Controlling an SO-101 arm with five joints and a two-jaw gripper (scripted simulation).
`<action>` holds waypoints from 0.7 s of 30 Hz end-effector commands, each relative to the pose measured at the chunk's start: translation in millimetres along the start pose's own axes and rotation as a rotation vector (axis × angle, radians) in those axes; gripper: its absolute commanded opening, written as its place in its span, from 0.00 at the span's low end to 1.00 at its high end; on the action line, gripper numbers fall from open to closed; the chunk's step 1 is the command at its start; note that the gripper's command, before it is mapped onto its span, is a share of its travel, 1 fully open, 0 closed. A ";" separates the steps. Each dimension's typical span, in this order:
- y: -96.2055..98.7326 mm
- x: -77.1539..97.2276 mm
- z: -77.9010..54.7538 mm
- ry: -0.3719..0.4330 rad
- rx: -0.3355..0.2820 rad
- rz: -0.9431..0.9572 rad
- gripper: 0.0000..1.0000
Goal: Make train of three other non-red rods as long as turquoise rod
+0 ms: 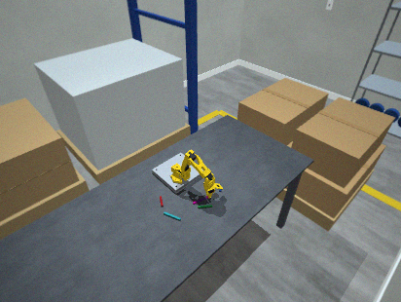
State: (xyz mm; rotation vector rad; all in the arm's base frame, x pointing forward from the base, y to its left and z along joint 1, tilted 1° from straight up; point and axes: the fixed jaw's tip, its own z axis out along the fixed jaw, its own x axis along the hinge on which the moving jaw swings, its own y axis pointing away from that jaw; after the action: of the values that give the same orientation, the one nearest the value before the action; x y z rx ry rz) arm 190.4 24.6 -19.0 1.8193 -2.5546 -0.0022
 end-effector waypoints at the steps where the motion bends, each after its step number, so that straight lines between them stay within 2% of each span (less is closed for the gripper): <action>1: 0.9 -1.1 4.0 0.002 -0.007 0.006 0.00; 21: 1.8 -0.6 7.7 0.003 -0.008 0.006 0.00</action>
State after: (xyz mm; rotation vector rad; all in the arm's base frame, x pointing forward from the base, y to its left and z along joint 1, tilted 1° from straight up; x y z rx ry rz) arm 193.0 24.9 -22.5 1.8262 -2.5643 0.0081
